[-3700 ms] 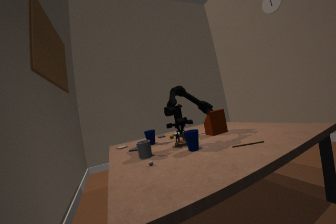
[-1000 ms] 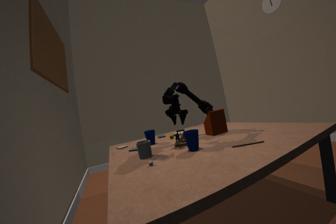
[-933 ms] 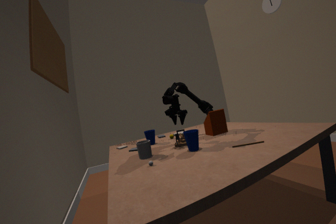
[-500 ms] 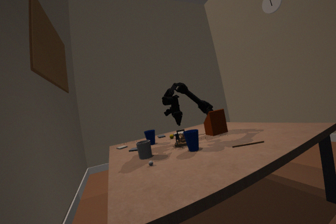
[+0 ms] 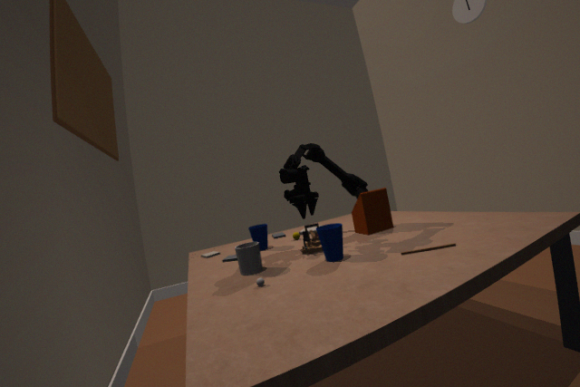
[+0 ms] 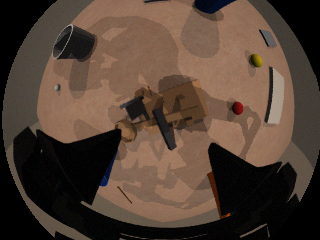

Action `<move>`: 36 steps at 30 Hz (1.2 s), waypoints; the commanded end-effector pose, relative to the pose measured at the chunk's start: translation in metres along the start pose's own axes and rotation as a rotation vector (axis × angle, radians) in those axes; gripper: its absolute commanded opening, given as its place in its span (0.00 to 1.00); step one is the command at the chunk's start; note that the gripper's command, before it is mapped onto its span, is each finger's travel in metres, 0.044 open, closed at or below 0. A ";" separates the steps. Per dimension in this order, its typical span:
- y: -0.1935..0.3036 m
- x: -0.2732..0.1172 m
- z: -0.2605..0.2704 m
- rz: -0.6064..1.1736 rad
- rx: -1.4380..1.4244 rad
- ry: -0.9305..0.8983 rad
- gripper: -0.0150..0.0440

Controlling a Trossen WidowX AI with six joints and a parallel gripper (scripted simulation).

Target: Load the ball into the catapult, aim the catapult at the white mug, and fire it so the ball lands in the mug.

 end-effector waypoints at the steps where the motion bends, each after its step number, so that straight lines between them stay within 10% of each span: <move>1: -0.002 0.002 -0.006 -0.003 0.122 0.004 1.00; 36: -0.007 0.049 -0.038 -0.008 1.037 0.012 1.00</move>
Point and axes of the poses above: the point midway between the two fingers, 35 mm back from their tips, its own x axis out along the fingers, its own z axis across the jaws, y = z × x, the point moved 6 cm from there along -x, back along the fingers, and after that the axes turned 11 degrees about -x, right-handed, at the moved point
